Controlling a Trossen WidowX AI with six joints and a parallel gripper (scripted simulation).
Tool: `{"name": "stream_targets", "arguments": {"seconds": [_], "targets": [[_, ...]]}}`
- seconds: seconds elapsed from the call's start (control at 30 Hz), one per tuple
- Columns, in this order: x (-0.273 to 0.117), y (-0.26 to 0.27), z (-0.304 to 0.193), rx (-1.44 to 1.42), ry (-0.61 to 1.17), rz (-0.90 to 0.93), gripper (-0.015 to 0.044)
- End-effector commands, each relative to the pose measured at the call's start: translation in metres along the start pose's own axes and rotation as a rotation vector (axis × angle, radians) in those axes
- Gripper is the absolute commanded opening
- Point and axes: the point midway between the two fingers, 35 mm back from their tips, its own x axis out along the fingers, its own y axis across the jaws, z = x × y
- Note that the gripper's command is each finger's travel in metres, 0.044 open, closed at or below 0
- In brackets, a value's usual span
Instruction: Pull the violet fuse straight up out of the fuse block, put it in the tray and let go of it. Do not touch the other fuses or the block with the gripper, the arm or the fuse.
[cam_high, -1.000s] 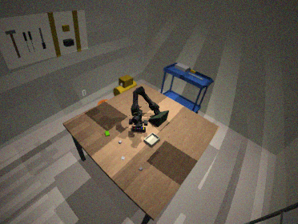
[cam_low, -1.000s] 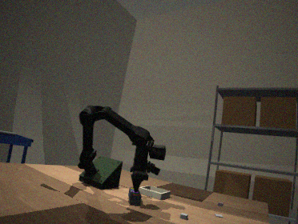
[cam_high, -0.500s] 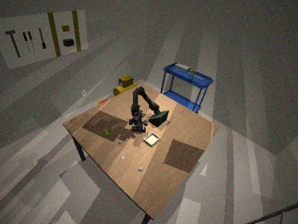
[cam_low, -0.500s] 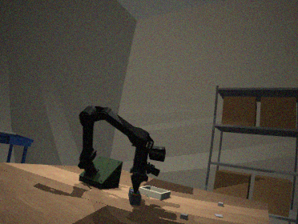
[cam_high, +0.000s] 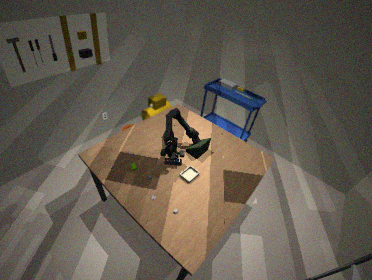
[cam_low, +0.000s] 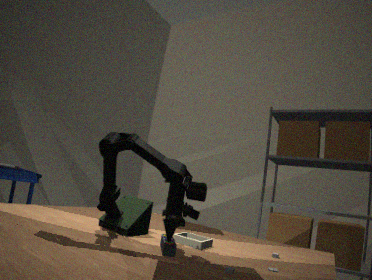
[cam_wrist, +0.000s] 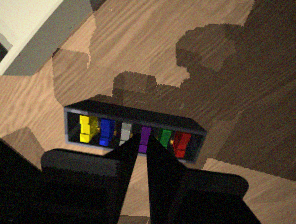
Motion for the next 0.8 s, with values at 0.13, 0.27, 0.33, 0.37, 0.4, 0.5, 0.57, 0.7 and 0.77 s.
{"name": "stream_targets", "arguments": {"seconds": [0.13, 0.27, 0.33, 0.37, 0.4, 0.5, 0.57, 0.7, 0.77], "targets": [[-0.004, 0.0, 0.0, 0.004, 0.0, 0.001, 0.0], [-0.006, 0.0, 0.0, 0.004, 0.0, 0.001, 0.0], [-0.007, 0.0, 0.0, 0.003, 0.0, 0.0, 0.0], [-0.008, 0.0, 0.0, 0.003, 0.0, 0.0, 0.0], [-0.008, 0.0, 0.0, 0.003, 0.0, 0.0, 0.0], [-0.01, 0.0, 0.0, 0.003, 0.0, 0.0, 0.0], [-0.011, 0.0, 0.0, 0.003, 0.0, 0.0, 0.0], [-0.013, 0.0, 0.0, 0.003, 0.0, 0.0, 0.0], [-0.014, 0.0, 0.001, 0.003, 0.0, 0.0, 0.0]]}}
